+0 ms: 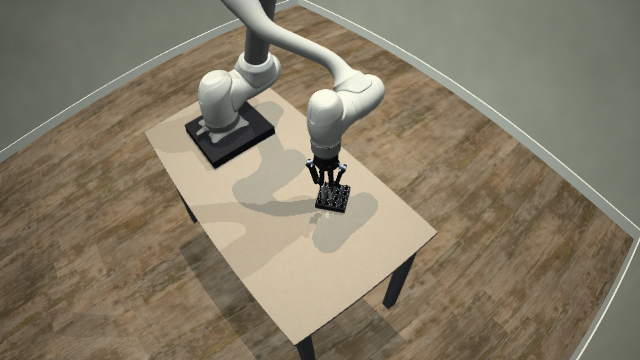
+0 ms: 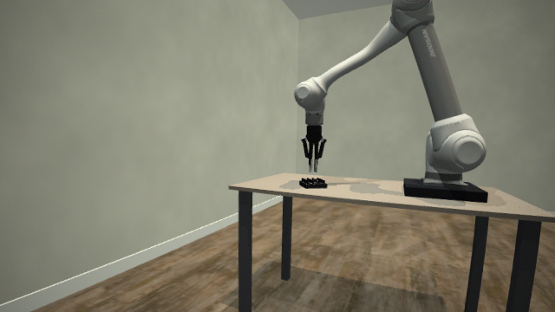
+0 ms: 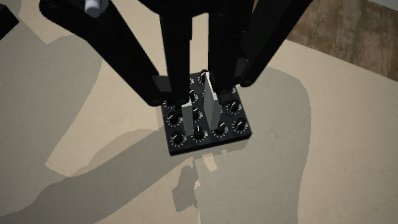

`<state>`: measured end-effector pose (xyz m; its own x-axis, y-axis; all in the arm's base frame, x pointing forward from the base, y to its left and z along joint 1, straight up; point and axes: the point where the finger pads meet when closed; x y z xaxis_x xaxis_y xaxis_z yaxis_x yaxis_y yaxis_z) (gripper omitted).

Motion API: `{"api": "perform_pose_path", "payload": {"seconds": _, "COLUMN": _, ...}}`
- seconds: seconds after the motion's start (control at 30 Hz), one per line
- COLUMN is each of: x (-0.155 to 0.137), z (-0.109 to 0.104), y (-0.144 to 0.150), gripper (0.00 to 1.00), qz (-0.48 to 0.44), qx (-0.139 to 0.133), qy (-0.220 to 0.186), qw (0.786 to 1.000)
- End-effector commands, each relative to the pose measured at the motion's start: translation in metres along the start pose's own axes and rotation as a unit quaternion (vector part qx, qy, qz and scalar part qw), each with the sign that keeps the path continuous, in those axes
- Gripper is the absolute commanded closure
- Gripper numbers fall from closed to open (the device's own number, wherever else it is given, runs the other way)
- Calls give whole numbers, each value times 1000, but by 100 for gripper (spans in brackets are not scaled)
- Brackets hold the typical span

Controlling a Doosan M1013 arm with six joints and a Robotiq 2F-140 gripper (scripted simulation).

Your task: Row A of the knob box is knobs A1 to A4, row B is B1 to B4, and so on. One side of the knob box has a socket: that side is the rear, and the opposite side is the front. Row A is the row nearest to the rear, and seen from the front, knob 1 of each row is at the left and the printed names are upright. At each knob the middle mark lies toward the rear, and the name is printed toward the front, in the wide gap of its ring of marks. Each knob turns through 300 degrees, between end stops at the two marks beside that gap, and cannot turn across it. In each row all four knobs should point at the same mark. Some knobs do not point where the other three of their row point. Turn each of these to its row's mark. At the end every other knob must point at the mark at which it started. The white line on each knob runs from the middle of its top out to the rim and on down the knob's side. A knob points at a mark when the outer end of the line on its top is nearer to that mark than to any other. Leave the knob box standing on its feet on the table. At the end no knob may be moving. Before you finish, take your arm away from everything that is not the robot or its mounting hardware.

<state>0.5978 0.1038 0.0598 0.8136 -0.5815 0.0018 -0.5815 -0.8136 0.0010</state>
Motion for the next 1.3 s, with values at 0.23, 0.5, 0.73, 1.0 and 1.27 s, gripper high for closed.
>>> {"api": "perform_pose_path", "payload": {"seconds": 0.23, "x": 0, "z": -3, "y": 0, "gripper": 88, "qz": -177, "qx": 0, "qy": 0, "qw": 984}}
{"api": "perform_pose_path", "payload": {"seconds": 0.5, "x": 0, "z": -4, "y": 0, "gripper": 88, "qz": -291, "qx": 1, "qy": 0, "qw": 957}}
{"api": "perform_pose_path", "payload": {"seconds": 0.73, "x": 0, "z": -6, "y": 0, "gripper": 88, "qz": -437, "qx": 1, "qy": 0, "qw": 899}}
{"api": "perform_pose_path", "payload": {"seconds": 1.0, "x": 0, "z": -9, "y": 0, "gripper": 88, "qz": -571, "qx": 1, "qy": 0, "qw": 821}}
{"api": "perform_pose_path", "payload": {"seconds": 1.27, "x": 0, "z": -10, "y": 0, "gripper": 88, "qz": -678, "qx": 1, "qy": 0, "qw": 735}}
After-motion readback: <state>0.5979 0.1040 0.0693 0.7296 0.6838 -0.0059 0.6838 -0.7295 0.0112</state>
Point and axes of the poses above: the point where the finger pads meet when closed, its own z axis out along the fingers, its own y axis across the jaws, x = y × z, and after that the axes turned 15 degrees about -z, right-handed
